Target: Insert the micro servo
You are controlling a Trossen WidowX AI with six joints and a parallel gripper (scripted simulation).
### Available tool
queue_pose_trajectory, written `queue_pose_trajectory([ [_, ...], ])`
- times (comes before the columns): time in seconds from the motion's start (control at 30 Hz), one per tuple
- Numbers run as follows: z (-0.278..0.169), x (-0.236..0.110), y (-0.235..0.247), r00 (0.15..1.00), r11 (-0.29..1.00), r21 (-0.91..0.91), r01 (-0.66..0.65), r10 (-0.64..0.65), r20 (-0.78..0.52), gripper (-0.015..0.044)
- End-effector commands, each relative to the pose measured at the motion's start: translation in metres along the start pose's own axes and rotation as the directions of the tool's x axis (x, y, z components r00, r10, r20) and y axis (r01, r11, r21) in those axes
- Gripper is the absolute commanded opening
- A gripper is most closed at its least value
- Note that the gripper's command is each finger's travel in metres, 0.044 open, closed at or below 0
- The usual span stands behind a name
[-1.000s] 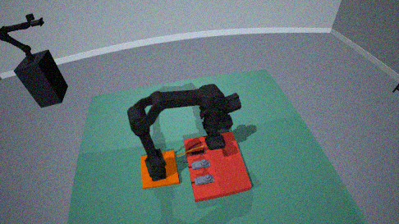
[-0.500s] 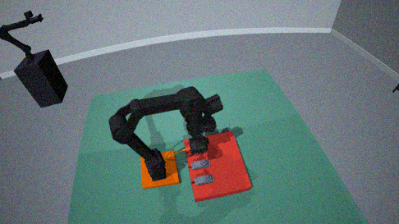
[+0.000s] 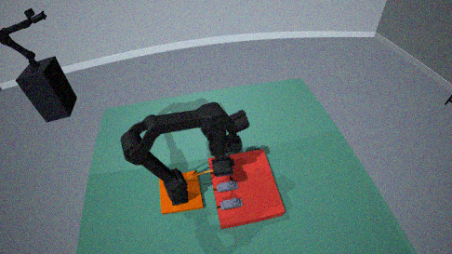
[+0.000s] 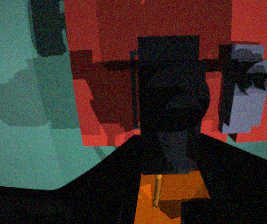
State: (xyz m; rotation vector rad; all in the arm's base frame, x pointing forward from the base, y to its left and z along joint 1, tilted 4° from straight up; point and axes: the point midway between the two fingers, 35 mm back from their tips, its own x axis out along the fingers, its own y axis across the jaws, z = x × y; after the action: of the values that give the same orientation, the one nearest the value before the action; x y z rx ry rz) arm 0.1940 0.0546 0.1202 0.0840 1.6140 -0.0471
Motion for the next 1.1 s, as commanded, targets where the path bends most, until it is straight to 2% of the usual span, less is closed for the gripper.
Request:
queue_pose_trajectory([
  [0.0,0.000,0.005,0.001,1.000,1.000,0.004,-0.004,0.004,0.000,0.0000],
  [1.07,0.000,0.026,0.001,1.000,1.000,0.004,-0.004,0.004,0.000,0.0000],
])
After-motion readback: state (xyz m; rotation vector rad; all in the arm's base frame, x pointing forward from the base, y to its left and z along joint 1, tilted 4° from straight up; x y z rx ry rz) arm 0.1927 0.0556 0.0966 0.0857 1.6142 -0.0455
